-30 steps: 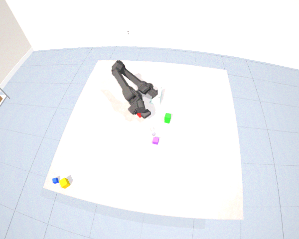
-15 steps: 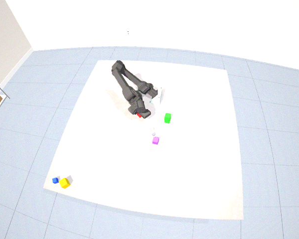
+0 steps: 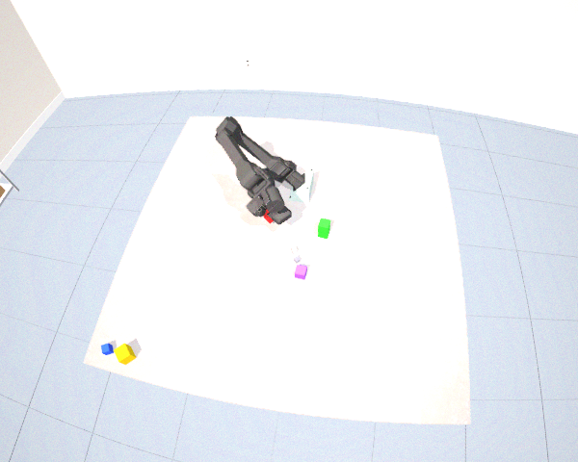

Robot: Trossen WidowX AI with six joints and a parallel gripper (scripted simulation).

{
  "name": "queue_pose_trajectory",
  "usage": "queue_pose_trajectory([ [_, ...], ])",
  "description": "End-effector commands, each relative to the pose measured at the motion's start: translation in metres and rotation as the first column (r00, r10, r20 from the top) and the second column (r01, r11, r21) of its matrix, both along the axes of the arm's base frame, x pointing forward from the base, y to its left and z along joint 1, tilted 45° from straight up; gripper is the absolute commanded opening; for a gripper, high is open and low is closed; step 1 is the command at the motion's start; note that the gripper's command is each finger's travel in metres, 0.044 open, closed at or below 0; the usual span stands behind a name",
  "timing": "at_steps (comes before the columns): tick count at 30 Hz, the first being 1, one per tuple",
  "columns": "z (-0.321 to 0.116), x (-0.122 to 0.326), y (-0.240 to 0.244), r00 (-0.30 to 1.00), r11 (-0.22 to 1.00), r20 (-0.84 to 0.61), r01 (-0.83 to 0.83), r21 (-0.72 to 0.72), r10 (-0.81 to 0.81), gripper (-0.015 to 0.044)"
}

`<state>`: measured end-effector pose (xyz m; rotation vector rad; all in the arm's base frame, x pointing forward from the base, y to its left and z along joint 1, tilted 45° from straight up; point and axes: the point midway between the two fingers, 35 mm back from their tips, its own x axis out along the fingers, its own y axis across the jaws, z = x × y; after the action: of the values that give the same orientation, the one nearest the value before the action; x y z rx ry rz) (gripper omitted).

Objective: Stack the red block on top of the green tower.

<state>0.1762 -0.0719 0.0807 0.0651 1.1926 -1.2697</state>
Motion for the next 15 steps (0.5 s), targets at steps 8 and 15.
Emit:
queue_pose_trajectory([
  [8,0.031,0.007,0.031,1.0,1.0,0.001,0.005,0.004,-0.005,0.0],
  [15,0.055,0.012,0.053,0.999,0.999,0.031,-0.023,0.028,0.022,0.0],
])
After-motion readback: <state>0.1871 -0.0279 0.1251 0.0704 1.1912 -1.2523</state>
